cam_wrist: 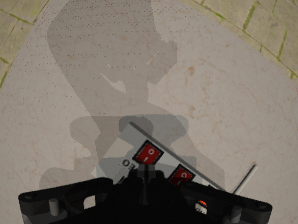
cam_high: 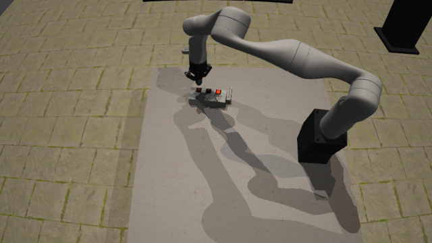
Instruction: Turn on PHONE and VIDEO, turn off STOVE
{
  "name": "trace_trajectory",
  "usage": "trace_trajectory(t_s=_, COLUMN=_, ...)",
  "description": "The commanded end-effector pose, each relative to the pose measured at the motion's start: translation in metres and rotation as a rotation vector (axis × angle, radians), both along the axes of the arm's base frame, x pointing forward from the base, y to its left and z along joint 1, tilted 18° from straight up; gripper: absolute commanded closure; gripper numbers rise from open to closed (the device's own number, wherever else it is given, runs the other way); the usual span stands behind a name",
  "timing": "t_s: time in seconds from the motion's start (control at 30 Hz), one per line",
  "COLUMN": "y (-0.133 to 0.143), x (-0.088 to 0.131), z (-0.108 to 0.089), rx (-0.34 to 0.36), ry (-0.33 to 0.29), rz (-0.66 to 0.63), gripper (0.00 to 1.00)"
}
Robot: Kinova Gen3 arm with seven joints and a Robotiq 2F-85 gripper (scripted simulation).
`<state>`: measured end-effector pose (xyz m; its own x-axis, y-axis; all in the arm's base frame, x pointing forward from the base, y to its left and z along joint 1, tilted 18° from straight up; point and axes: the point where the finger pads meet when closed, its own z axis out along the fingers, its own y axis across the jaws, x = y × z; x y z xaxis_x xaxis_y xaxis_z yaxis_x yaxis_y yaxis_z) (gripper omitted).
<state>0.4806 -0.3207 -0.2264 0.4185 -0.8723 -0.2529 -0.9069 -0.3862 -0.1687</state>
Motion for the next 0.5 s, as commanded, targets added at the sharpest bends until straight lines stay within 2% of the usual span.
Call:
trace_trajectory(t_s=0.0, y=0.0041, x=0.0014, z=0.0039, rx=0.013, ry=0.032, rz=-0.078, gripper=1.0)
trace_trajectory(t_s=0.03, y=0.0041, x=0.0014, z=0.0039, rx=0.013, ry=0.032, rz=-0.078, gripper=1.0)
trace_trajectory(t_s=0.47, y=0.0038, x=0.0015, z=0.0085, rx=0.03, ry=0.146, rz=-0.449, gripper=1.0)
